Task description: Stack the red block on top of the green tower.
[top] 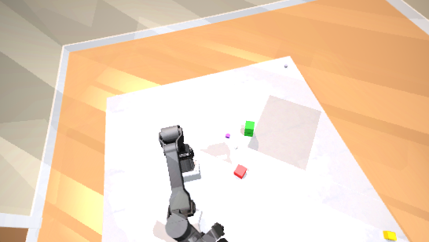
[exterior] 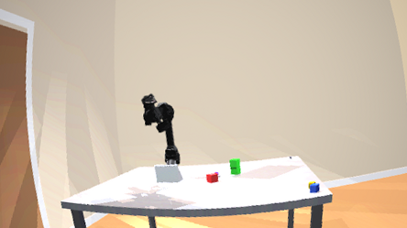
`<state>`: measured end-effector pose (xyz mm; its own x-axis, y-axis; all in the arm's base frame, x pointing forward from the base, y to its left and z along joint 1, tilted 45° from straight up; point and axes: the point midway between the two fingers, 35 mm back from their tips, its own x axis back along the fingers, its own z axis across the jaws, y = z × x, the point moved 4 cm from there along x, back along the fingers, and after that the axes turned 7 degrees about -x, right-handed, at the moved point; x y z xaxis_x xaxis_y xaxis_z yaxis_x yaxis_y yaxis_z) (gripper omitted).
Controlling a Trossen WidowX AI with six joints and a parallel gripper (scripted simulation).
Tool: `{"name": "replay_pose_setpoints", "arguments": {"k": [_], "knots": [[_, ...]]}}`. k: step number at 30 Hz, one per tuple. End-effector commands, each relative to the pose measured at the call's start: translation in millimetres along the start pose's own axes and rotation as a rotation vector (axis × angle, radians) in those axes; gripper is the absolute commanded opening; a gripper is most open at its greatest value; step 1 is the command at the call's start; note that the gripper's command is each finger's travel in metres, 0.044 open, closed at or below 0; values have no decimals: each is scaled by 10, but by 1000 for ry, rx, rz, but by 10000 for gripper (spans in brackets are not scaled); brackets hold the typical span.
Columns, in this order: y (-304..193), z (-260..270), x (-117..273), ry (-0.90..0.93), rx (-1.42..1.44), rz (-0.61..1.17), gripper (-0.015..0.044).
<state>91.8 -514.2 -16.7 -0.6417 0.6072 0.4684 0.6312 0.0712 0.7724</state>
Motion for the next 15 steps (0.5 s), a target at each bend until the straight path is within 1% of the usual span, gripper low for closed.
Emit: {"name": "replay_pose_setpoints", "arguments": {"k": [1,9,15], "knots": [[338,584,-156,224,29,63,440],[742,1391,-151,515,100,141,440],[1046,2022,50,771,157,205,440]]}}
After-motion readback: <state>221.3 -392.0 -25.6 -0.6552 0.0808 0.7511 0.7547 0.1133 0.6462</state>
